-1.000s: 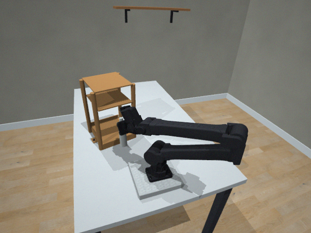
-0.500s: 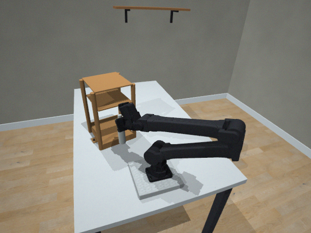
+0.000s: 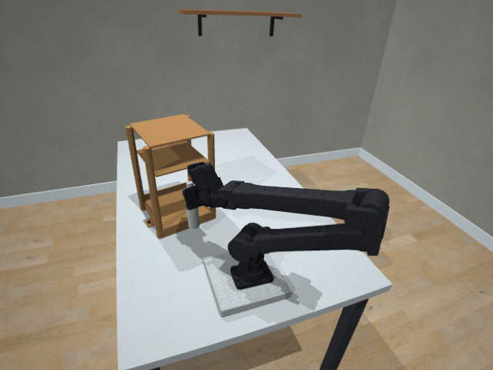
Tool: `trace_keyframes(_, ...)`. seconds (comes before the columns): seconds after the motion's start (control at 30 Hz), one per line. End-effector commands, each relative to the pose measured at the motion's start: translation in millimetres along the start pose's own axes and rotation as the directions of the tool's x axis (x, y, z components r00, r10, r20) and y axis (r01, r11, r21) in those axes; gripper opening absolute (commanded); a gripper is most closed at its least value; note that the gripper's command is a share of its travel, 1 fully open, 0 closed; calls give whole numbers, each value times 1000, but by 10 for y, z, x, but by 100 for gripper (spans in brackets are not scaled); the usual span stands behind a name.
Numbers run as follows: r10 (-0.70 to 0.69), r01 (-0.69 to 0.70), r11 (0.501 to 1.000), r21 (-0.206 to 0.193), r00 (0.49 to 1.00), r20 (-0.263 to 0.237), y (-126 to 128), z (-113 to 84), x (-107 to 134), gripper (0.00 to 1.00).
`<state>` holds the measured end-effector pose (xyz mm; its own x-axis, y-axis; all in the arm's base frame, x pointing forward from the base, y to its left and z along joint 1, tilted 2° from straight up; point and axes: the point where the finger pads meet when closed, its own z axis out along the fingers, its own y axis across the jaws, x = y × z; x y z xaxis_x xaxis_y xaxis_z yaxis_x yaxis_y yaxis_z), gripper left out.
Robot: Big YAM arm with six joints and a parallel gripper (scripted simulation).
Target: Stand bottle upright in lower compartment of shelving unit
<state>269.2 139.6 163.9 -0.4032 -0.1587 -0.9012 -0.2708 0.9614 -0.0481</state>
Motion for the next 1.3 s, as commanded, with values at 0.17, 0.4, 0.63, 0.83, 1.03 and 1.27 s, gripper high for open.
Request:
trace_keyframes(0.17, 40, -40, 999, -6, 994, 102, 23, 63, -659, 27)
trace_keyframes(0.4, 38, -37, 999, -5, 994, 102, 20, 205, -726, 27)
trace_keyframes(0.63, 35, -35, 999, -4, 994, 101, 16, 360, -796, 27)
trace_keyframes(0.83, 35, -35, 999, -3, 994, 101, 16, 376, -799, 27)
trace_keyframes(1.03, 37, -36, 999, -4, 994, 101, 16, 376, -798, 27)
trace_keyframes(1.27, 38, -38, 999, -4, 994, 101, 16, 376, -797, 27)
